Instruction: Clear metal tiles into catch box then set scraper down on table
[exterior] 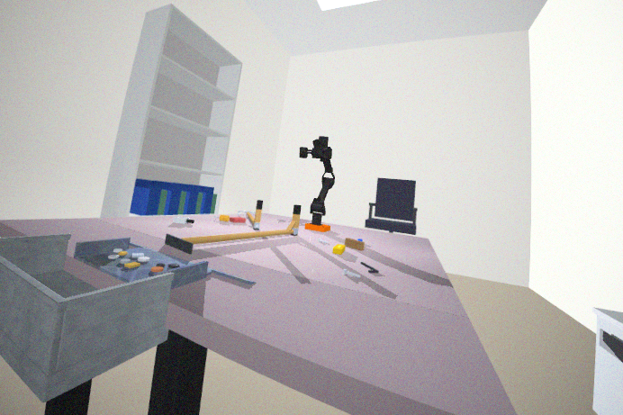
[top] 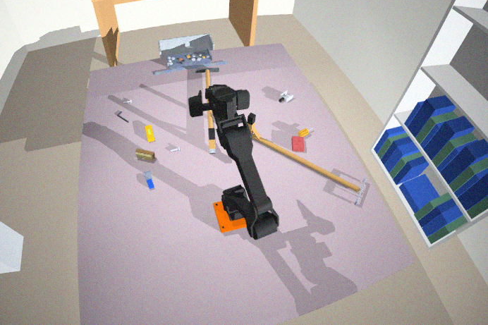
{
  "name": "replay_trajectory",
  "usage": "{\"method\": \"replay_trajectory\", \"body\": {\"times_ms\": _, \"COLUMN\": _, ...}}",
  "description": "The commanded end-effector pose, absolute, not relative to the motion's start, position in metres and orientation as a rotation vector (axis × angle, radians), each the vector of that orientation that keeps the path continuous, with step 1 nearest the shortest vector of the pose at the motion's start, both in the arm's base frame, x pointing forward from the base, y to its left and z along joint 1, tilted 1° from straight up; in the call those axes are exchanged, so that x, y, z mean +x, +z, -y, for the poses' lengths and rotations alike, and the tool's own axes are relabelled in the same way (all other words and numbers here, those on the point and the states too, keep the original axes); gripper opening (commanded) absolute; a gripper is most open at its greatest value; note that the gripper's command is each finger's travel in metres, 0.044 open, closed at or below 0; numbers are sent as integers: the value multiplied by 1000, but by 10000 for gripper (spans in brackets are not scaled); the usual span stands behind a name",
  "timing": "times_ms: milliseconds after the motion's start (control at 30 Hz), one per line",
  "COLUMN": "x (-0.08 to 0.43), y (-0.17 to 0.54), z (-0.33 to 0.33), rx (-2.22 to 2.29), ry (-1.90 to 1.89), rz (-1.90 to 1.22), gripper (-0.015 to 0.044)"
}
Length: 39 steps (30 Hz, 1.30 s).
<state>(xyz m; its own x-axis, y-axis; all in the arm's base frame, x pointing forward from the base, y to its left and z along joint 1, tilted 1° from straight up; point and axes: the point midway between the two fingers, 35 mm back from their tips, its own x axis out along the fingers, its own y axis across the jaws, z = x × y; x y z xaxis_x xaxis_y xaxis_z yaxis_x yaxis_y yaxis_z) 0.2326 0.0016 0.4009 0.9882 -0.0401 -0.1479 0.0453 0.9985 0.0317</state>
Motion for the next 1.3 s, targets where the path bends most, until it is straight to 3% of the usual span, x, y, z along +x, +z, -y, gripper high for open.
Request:
{"method": "replay_trajectory", "body": {"times_ms": 0, "x": 238, "y": 401, "z": -1, "rx": 26, "ry": -47, "rz": -158, "gripper": 440}}
{"method": "replay_trajectory", "body": {"times_ms": 1267, "x": 342, "y": 389, "z": -1, "rx": -1, "ry": -52, "rz": -375, "gripper": 440}}
